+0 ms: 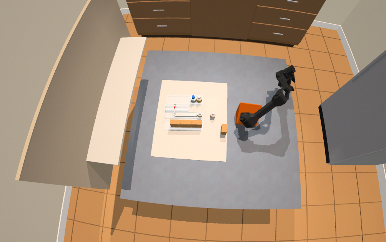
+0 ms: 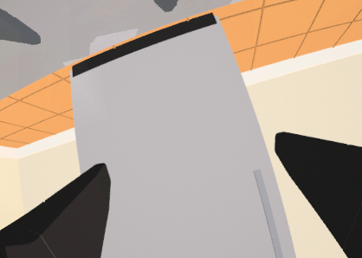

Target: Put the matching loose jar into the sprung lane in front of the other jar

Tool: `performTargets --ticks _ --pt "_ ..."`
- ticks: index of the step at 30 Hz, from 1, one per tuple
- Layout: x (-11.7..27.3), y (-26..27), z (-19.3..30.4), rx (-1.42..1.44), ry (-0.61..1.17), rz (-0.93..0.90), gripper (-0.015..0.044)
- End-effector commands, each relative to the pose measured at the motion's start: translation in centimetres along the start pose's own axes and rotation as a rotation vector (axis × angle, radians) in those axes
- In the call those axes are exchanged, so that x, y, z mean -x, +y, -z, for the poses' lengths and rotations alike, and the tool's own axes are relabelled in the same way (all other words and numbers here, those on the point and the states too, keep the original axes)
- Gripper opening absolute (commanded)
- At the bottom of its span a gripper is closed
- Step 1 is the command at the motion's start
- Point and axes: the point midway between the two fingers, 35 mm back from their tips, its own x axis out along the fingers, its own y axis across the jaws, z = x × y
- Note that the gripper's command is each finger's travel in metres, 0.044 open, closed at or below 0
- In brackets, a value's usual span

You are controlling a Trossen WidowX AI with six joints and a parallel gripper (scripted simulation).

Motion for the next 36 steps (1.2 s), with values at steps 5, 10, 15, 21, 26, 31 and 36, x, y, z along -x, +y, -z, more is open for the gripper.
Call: performTargets --ticks 5,10,15,21,26,31,36 --pt "5.4 -2.8 1.1 -0.029 0.003 0.193 0.044" --pt "12.7 -5.2 1.2 -0.046 -0.036 0.408 0.044" --pt "21.1 -6.1 -0.2 -0.042 -0.127 0.61 0.044" --pt "30.4 -4.7 -3.4 -0.004 -0.281 0.78 0.044" --pt "37.1 -1.6 -7.1 0.052 -0.435 0.86 0.044" --pt "42.7 3.1 -11.1 0.115 -0.597 0.878 0.044" --pt "47.0 9.1 -14.9 0.163 -0.76 0.827 0.044"
